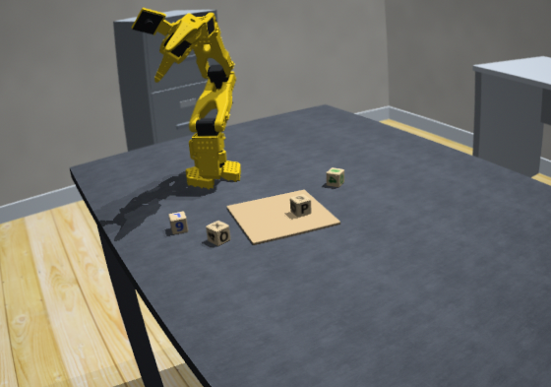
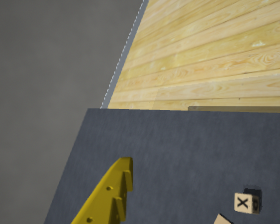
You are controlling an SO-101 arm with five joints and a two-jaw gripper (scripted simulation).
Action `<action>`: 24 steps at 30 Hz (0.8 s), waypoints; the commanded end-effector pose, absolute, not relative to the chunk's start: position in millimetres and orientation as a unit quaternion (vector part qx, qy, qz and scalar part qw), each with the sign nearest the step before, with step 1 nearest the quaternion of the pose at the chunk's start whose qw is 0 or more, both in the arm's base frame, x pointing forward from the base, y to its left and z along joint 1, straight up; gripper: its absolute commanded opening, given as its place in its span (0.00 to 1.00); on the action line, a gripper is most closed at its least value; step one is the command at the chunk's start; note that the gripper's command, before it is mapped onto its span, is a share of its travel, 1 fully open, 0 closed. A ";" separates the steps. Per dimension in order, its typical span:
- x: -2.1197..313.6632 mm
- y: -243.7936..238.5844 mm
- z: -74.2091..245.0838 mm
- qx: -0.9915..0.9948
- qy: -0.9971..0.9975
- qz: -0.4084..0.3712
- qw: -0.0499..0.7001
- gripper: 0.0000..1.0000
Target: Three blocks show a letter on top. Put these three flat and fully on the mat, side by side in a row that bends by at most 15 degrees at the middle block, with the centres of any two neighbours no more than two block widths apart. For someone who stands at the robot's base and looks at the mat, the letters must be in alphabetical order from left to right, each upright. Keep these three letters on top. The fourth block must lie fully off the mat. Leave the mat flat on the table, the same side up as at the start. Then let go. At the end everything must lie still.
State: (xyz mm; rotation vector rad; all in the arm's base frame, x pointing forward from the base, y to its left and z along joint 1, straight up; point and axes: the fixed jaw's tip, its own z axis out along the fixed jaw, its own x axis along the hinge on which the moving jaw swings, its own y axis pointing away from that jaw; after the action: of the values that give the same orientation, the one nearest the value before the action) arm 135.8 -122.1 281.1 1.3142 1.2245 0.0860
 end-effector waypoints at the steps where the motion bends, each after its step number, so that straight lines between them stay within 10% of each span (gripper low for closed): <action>1: 138.6 -116.6 281.9 0.552 0.553 0.035 0.623 1.00; 24: 151.1 -100.7 256.3 0.503 0.649 0.022 0.570 1.00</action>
State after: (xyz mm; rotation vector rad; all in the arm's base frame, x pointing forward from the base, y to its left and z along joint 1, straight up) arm 150.4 -104.4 252.0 1.2225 1.5127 0.0525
